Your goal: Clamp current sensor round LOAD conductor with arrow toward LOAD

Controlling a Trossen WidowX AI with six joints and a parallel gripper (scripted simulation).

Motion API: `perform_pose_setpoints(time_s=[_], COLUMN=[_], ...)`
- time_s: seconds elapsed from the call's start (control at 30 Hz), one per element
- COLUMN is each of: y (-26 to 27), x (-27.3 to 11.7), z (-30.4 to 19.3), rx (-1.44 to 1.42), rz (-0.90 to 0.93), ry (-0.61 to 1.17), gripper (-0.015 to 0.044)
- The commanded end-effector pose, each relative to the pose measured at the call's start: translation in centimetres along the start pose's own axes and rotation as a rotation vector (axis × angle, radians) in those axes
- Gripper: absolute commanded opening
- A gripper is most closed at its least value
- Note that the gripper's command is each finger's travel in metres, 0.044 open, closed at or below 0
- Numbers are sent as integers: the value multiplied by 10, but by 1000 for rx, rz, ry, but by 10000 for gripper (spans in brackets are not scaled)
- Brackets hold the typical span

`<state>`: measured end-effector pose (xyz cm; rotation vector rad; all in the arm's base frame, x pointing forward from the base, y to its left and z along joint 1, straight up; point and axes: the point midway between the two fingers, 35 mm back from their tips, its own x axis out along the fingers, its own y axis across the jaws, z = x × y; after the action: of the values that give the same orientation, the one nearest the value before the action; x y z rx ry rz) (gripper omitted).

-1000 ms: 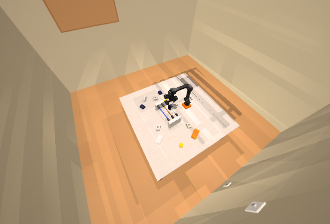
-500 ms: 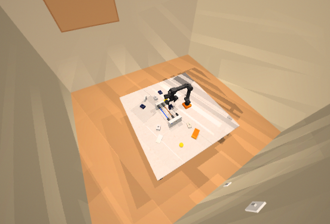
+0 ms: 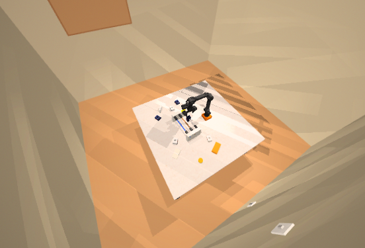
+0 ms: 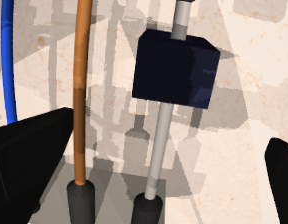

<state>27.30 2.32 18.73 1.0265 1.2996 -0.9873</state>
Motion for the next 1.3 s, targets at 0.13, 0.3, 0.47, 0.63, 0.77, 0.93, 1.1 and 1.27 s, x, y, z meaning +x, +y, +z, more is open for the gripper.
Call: perform_pose_setpoints(time_s=[0.13, 0.3, 0.47, 0.63, 0.77, 0.93, 1.1, 1.27], y=[0, -1, -19, -38, -52, -68, -77, -85], x=[0, 0, 9, 16, 19, 21, 21, 20], z=[0, 1, 17, 32, 41, 52, 59, 64], rx=[3, -10, -270, -568, -799, -1054, -1190, -1337], rz=[0, 0, 51, 196, 361, 589, 728, 833], ry=[0, 5, 131, 229, 242, 159, 44, -112], gripper=[440, 440, 440, 440, 440, 440, 440, 440])
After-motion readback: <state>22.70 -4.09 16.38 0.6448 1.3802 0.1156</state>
